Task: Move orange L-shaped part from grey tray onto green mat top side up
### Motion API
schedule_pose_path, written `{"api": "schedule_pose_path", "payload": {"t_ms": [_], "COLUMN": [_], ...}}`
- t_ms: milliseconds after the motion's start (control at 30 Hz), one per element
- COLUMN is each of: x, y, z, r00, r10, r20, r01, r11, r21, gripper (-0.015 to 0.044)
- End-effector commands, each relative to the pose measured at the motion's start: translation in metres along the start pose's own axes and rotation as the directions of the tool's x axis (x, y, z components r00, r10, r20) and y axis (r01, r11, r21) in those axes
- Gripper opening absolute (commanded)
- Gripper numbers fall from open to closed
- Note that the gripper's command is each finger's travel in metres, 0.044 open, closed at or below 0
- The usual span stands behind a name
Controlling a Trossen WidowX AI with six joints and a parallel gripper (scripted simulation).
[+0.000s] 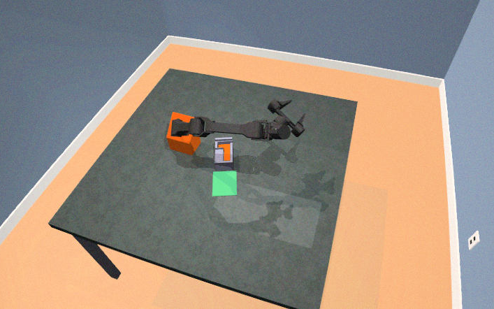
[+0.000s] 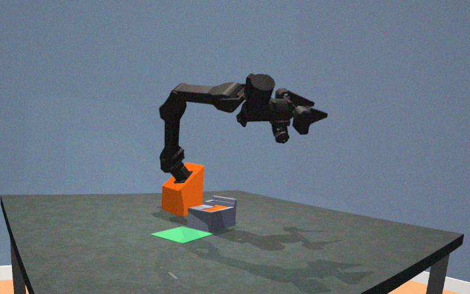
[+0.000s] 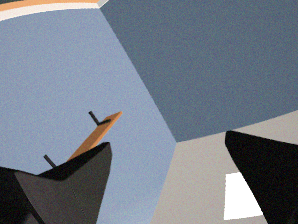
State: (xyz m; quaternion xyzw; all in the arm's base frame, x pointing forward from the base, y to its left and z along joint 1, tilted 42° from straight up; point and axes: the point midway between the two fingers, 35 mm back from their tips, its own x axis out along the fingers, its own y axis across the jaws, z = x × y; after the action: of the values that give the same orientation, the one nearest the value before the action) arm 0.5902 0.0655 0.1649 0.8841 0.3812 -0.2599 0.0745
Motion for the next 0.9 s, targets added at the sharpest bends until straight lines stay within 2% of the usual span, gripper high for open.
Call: {"api": "schedule_pose_path", "payload": {"t_ms": [0,100,233,333,467,667,867], "x": [0.001,0.009,0.022,0.021,0.009,-0.023,-0.070], "y": [-0.002,-0.013,-0.052,-0.082,-0.114,-0.154,-0.186], "z": [0.002,0.020,0.076,0.117,0.160,0.214,0.258], "r00": [1.000,0.996,0.945,0.867,0.751,0.538,0.288], "r10": [0.002,0.013,0.034,0.046,0.063,0.107,0.186], "r20": [0.011,0.088,0.327,0.496,0.657,0.836,0.939], "r01": [-0.002,-0.003,0.091,0.249,0.471,0.779,0.957], "r11": [1.000,0.995,0.928,0.822,0.647,0.314,-0.092], "r21": [-0.012,-0.103,-0.360,-0.512,-0.600,-0.542,-0.275], "gripper": [0.0374,0.0295,0.0190,0.0180,0.0180,0.0180,0.0180]}}
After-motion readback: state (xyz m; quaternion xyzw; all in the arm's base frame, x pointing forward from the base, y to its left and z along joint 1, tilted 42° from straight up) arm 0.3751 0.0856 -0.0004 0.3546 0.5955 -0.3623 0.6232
